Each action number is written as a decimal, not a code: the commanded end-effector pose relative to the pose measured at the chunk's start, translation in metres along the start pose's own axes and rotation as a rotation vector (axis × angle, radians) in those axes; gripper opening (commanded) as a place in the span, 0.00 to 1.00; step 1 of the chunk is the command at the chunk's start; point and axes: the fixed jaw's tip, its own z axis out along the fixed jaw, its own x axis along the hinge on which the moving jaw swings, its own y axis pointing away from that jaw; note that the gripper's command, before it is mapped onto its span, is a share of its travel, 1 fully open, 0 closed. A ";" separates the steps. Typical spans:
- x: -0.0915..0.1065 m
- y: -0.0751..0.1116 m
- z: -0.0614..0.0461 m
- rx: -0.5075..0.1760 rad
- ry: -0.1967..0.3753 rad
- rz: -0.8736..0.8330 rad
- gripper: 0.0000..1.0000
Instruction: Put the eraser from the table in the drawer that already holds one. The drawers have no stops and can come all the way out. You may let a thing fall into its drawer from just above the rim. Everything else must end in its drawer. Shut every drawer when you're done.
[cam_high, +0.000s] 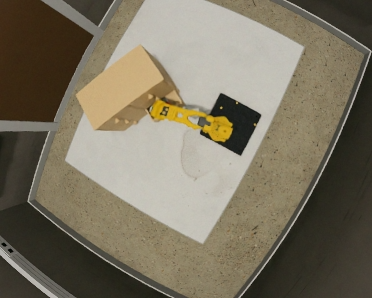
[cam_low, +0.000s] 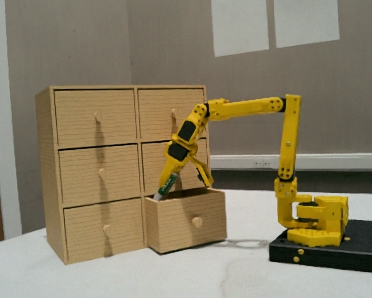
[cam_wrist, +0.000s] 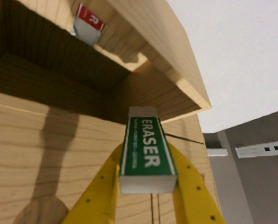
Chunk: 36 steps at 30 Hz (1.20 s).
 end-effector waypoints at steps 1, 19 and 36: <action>-0.012 0.003 0.008 -0.005 -0.051 0.018 0.00; -0.015 0.003 0.010 -0.006 -0.051 0.019 0.00; -0.016 0.004 0.009 -0.007 -0.051 0.021 0.00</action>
